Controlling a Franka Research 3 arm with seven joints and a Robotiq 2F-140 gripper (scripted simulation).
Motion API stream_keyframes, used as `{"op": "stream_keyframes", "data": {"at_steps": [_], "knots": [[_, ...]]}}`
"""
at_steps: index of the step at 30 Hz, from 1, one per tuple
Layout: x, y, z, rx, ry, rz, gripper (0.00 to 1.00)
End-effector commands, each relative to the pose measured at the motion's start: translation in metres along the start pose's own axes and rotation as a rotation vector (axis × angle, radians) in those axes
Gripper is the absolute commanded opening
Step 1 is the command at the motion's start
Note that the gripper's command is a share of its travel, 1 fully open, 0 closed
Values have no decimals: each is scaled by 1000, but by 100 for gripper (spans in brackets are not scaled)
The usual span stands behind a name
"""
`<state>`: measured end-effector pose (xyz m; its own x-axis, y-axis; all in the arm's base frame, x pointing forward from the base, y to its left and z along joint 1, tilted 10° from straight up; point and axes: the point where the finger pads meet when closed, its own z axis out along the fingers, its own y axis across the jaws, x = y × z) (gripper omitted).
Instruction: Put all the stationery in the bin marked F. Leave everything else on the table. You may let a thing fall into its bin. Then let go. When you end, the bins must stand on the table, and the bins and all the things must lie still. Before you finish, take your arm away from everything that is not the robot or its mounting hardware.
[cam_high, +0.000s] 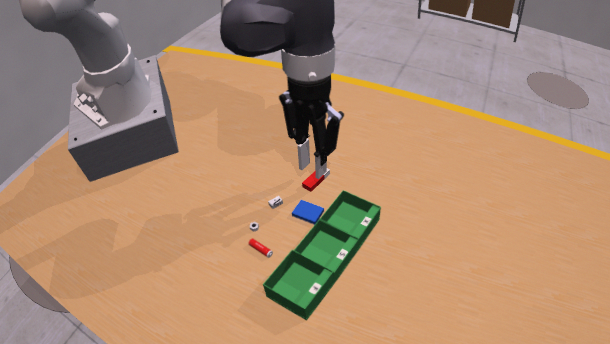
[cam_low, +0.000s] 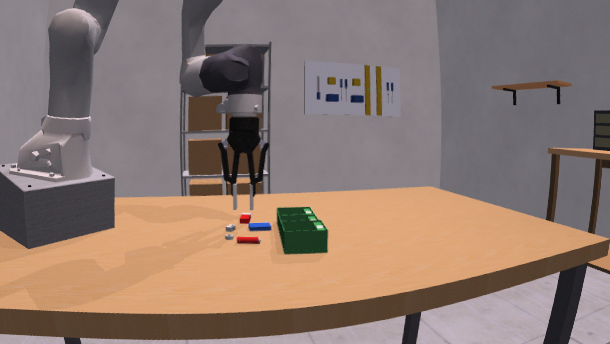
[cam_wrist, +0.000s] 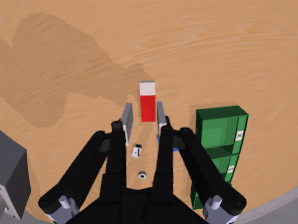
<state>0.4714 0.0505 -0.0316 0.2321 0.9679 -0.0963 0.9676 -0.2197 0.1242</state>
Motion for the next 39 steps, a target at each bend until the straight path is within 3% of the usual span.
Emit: {"op": "stream_keyframes", "data": {"at_steps": [1, 18, 30, 31, 39], "knots": [[7, 7, 12, -20, 12, 18, 23], [8, 8, 29, -20, 12, 18, 23], [7, 7, 29, -20, 12, 18, 23], [7, 7, 29, -20, 12, 18, 11], [7, 7, 29, -20, 12, 18, 11]]}}
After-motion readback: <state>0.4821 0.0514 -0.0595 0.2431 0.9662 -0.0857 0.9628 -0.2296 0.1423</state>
